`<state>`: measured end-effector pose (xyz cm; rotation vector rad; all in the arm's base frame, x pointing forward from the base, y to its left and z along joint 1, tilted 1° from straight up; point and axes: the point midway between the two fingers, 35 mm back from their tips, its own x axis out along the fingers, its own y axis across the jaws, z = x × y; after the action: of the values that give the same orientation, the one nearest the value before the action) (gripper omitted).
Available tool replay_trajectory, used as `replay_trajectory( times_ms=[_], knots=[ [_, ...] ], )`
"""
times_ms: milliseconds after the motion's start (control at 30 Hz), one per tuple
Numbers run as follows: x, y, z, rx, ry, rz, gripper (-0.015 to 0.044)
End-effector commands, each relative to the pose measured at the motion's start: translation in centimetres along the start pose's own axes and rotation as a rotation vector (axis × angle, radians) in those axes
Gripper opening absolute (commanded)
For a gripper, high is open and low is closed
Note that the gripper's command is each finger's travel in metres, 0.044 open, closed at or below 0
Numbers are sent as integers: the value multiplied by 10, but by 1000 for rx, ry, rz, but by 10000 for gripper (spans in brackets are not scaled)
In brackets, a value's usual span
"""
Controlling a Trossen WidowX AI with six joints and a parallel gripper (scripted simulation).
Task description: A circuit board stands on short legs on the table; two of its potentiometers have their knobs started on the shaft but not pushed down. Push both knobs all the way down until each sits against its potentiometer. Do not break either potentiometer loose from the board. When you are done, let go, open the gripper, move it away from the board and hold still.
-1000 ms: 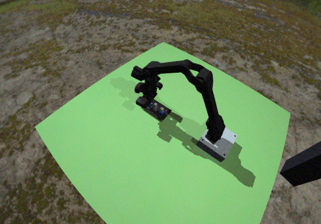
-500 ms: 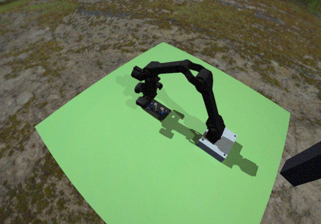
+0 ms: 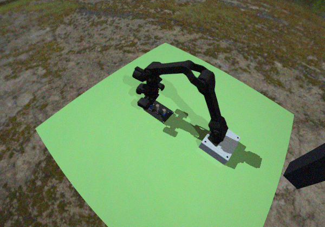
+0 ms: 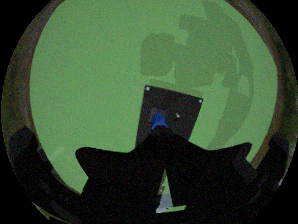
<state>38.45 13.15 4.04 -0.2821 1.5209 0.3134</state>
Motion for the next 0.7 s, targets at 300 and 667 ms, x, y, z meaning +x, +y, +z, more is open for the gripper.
replay_trajectory(
  times_ms=[300, 667],
  knots=[
    [-12, 0, 2, 5, 9, -1, 0],
    [-13, 0, 1, 0, 13, 1, 157]
  ],
)
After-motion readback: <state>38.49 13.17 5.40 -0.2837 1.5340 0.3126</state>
